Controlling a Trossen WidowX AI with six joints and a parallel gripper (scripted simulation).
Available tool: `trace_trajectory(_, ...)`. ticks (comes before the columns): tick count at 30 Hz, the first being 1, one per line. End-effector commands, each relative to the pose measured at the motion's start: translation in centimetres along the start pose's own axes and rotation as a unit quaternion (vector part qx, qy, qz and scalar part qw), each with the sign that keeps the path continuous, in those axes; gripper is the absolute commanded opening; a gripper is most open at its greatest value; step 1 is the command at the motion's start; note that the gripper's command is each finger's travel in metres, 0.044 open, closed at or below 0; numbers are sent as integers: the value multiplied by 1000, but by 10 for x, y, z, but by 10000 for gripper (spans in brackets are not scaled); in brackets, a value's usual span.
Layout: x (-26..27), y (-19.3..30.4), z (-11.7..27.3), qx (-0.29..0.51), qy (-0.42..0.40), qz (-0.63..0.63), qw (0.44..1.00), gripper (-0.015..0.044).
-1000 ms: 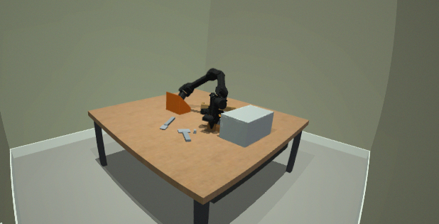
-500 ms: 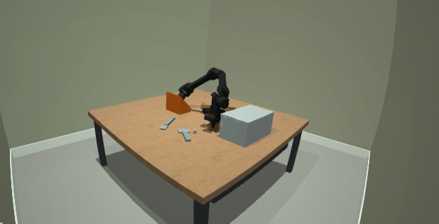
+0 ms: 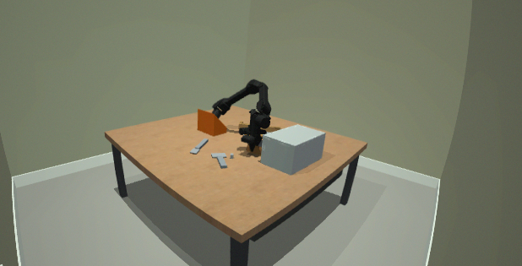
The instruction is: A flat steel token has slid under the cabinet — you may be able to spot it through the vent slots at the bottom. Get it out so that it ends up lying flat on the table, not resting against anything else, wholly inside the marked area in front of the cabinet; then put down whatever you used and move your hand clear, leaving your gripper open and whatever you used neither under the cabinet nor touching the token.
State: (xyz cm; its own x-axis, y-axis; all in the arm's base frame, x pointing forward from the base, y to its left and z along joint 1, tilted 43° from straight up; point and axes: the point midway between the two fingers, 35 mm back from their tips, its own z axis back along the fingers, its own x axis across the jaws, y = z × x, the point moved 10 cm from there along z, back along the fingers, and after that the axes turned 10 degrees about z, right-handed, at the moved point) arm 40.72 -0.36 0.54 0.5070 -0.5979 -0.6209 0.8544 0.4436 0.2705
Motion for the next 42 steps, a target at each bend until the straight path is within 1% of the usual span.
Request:
trace_trajectory(1, 0, -5, -1, 1, 2, 1, 1000, 0)
trace_trajectory(42, -7, -46, -1, 0, 2, 0, 1000, 0)
